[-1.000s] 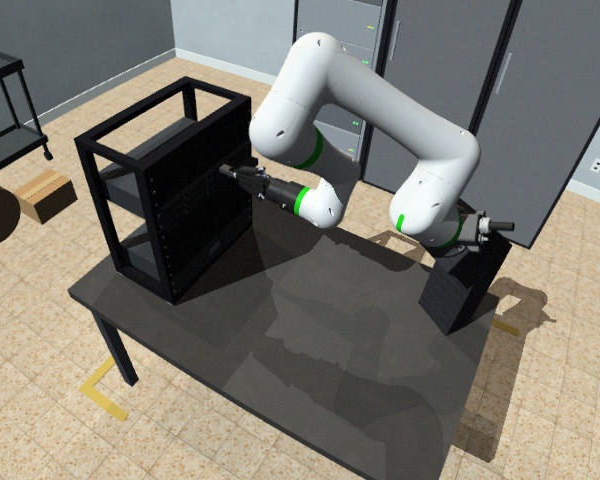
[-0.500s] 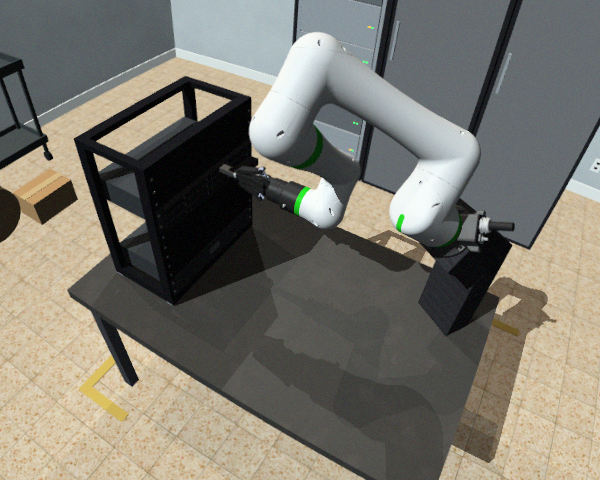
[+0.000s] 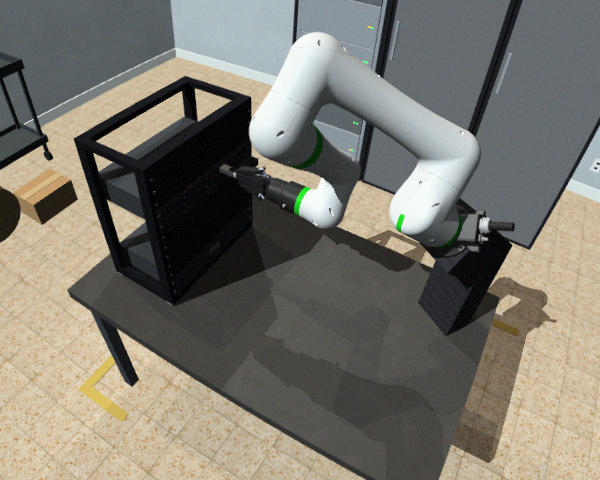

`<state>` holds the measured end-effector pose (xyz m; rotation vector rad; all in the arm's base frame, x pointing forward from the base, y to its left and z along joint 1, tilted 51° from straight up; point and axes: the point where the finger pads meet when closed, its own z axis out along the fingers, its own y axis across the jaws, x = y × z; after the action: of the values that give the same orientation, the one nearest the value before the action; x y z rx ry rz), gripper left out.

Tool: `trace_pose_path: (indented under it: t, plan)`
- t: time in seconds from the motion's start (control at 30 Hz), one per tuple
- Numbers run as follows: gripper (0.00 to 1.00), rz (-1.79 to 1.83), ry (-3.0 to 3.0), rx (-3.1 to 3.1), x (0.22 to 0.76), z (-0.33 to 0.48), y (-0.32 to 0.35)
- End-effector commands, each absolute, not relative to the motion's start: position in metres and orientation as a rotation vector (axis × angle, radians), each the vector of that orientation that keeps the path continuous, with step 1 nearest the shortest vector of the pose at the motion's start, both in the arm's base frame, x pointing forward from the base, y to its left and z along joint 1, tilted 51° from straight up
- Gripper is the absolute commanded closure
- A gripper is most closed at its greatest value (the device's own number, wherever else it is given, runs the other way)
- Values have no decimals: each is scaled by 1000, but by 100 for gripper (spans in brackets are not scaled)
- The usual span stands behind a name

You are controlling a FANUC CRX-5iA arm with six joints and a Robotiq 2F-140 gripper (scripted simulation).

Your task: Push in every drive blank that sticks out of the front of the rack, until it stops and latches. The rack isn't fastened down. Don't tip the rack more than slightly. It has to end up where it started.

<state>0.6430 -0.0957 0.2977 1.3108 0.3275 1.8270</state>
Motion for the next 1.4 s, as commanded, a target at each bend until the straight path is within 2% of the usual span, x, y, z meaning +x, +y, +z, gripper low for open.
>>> trace_pose_path:
  t: [0.0, 0.83, 1.37]
  plan:
    - [90, 1827, 327, 1310, 643, 298, -96]
    - [90, 1827, 327, 1310, 641, 297, -96]
    - [90, 1827, 327, 1310, 580, 268, -78]
